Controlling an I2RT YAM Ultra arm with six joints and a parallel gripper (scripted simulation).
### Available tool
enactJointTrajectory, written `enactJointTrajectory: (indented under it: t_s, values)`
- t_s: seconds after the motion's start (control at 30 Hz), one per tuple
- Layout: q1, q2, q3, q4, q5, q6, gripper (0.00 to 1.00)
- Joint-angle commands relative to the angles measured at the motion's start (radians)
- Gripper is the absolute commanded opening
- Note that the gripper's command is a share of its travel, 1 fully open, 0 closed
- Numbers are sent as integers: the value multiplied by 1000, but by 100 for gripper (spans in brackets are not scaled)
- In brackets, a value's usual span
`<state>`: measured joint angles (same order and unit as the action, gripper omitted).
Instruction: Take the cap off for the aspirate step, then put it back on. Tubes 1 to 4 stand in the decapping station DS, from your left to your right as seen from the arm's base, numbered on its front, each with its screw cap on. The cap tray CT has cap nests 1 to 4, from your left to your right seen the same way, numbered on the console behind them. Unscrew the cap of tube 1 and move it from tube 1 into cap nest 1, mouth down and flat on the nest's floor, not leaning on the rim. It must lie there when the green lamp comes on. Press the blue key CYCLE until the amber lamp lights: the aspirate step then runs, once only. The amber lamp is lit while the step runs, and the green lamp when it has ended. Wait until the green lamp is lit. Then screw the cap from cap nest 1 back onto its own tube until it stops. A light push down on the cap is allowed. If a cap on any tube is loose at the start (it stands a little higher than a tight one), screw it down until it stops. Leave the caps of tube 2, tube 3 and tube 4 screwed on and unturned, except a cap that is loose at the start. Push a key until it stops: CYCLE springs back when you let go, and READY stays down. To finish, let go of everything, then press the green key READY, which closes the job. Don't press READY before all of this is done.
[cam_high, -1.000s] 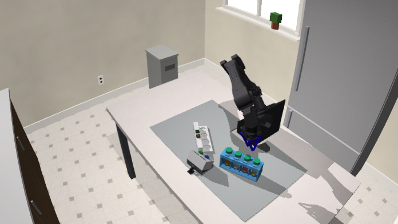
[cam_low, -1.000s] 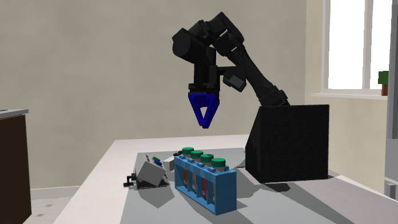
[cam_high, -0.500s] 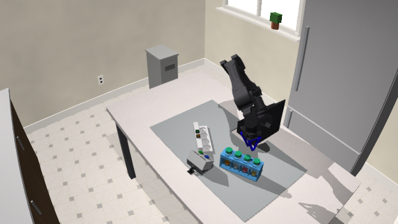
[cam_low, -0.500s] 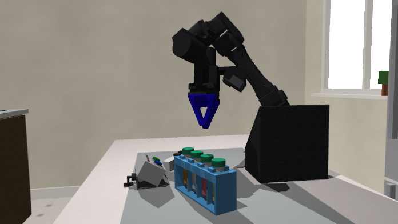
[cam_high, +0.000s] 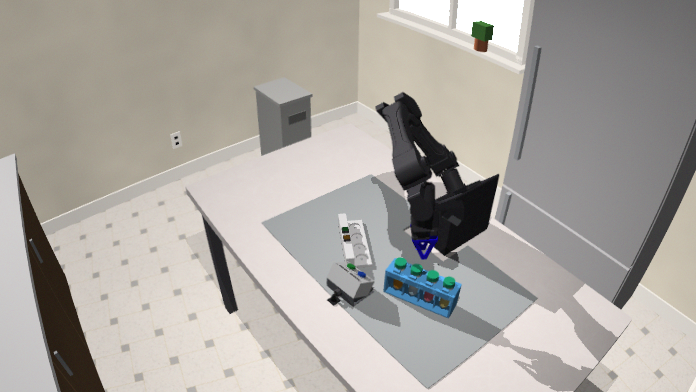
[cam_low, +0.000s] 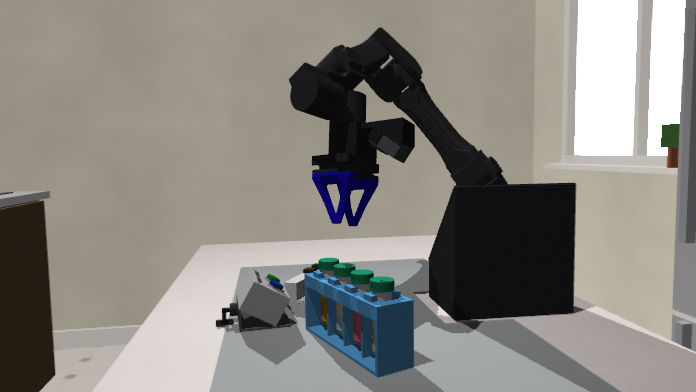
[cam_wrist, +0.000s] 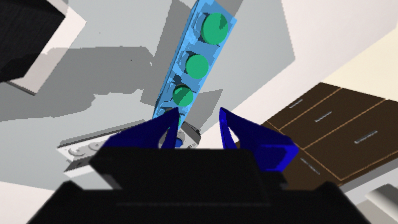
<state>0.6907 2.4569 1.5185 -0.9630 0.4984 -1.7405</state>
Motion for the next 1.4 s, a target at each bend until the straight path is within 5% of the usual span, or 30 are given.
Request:
enactJointTrajectory:
  t_s: [0.0, 1.37]
  values:
    - [12, -5, 8, -10, 7, 126, 49]
    - [-187, -222, -178, -108, 181, 1194, 49]
